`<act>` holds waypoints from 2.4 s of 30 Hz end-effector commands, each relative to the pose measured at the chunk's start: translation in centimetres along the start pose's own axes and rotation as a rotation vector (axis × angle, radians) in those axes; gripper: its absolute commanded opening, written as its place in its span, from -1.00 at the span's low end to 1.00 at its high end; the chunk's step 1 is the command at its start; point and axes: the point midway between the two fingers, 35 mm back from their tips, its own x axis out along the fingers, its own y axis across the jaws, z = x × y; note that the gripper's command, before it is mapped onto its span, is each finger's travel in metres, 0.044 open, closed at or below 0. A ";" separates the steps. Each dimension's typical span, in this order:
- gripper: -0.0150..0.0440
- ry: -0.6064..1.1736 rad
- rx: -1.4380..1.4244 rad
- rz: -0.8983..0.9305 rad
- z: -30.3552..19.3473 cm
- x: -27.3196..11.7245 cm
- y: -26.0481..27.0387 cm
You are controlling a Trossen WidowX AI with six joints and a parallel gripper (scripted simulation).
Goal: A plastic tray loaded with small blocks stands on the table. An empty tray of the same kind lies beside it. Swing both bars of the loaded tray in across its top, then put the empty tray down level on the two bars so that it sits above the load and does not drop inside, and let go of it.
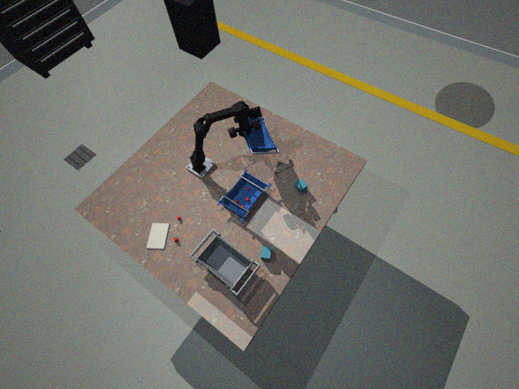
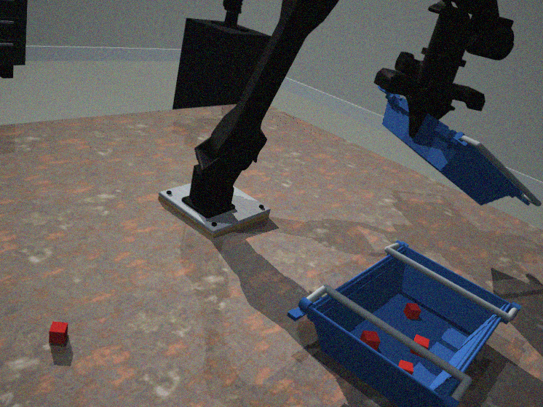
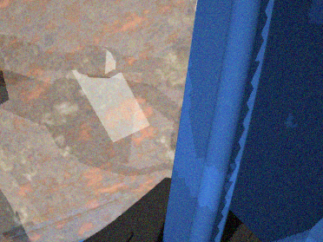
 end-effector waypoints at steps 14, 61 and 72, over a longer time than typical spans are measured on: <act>-0.49 0.007 0.185 -0.025 -6.6 -0.8 0.9; -0.49 0.029 0.714 -0.023 -22.6 -1.0 10.0; -0.49 0.035 0.838 -0.022 -25.3 -1.1 13.2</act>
